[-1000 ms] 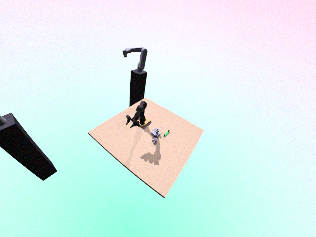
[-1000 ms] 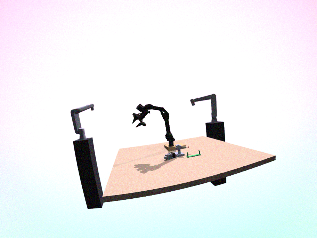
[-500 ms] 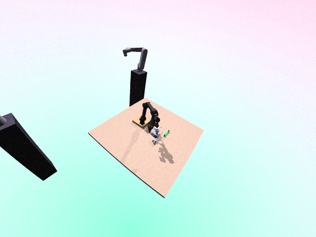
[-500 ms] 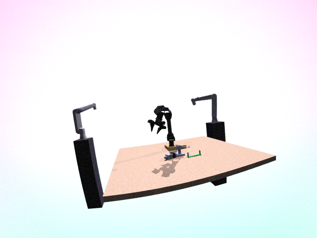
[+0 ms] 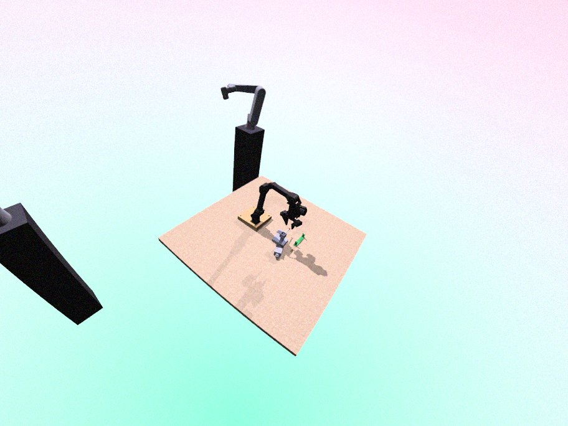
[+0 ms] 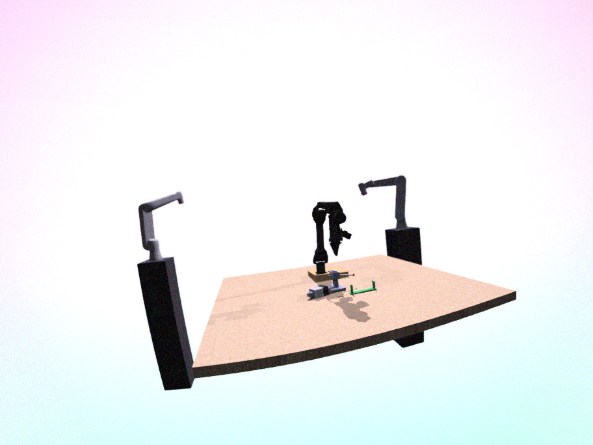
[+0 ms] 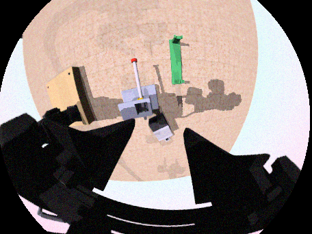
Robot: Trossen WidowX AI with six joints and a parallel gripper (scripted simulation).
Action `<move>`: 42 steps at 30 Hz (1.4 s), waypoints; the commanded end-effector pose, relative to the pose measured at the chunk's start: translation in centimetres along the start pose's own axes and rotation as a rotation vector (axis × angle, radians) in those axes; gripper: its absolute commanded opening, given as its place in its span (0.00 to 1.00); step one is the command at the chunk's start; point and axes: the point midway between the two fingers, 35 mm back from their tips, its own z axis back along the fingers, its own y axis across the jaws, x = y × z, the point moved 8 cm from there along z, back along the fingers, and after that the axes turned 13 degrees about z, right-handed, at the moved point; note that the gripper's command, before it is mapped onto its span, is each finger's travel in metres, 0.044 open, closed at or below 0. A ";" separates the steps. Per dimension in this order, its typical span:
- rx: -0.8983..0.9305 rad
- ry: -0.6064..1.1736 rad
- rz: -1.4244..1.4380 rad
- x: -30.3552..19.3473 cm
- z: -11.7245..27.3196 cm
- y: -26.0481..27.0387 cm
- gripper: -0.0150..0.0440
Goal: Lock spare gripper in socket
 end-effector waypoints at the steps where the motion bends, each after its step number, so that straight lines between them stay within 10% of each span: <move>1: 0.076 -0.073 0.223 4.5 -0.8 1.6 0.76; 42: 0.106 -0.105 0.309 7.9 -11.1 3.7 0.76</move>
